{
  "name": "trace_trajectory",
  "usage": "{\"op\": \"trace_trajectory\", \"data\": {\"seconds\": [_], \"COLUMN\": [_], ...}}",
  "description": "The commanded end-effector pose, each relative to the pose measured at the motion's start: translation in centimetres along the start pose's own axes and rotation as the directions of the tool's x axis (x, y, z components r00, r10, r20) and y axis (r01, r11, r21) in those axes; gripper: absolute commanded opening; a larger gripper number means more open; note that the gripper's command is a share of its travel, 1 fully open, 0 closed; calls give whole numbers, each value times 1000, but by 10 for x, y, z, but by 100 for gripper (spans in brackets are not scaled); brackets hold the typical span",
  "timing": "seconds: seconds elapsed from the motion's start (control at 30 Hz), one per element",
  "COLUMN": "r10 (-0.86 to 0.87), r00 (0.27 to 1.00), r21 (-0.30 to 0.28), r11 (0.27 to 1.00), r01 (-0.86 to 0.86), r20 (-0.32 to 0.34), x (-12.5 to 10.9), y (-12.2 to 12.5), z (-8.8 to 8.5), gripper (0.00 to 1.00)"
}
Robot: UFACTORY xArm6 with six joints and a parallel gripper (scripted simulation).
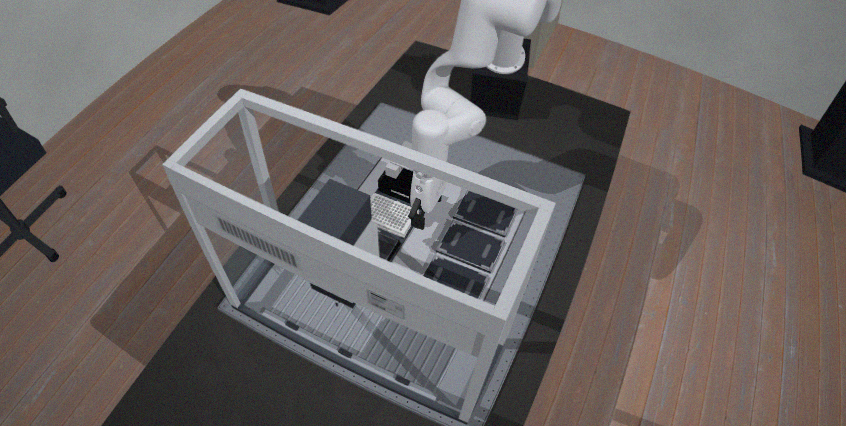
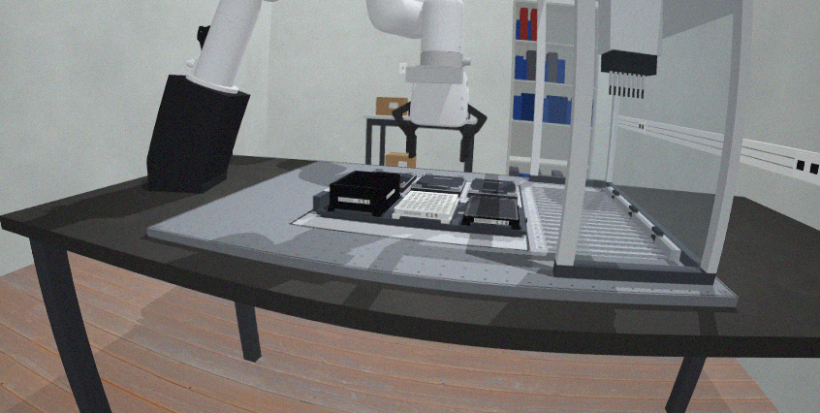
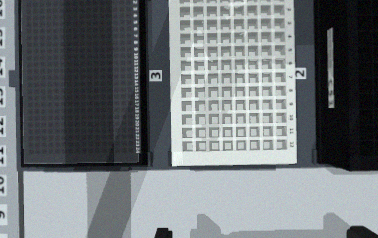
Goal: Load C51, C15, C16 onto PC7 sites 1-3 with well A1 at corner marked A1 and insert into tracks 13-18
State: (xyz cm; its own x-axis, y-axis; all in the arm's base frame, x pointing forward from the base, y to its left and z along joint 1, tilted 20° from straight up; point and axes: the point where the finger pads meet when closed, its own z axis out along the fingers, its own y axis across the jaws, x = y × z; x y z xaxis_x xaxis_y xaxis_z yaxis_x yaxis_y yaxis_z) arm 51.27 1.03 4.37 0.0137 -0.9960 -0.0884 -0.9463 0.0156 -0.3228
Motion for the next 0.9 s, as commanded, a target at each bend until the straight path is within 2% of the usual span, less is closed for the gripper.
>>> {"op": "trace_trajectory", "data": {"seconds": [0.0,0.87], "r10": [0,0], "r00": [1000,1000], "r21": [4,4], "r11": [1000,1000], "r01": [0,0], "r20": [1,1], "x": [0,0], "y": [-2,-2], "z": [6,43], "gripper": [100,100]}}
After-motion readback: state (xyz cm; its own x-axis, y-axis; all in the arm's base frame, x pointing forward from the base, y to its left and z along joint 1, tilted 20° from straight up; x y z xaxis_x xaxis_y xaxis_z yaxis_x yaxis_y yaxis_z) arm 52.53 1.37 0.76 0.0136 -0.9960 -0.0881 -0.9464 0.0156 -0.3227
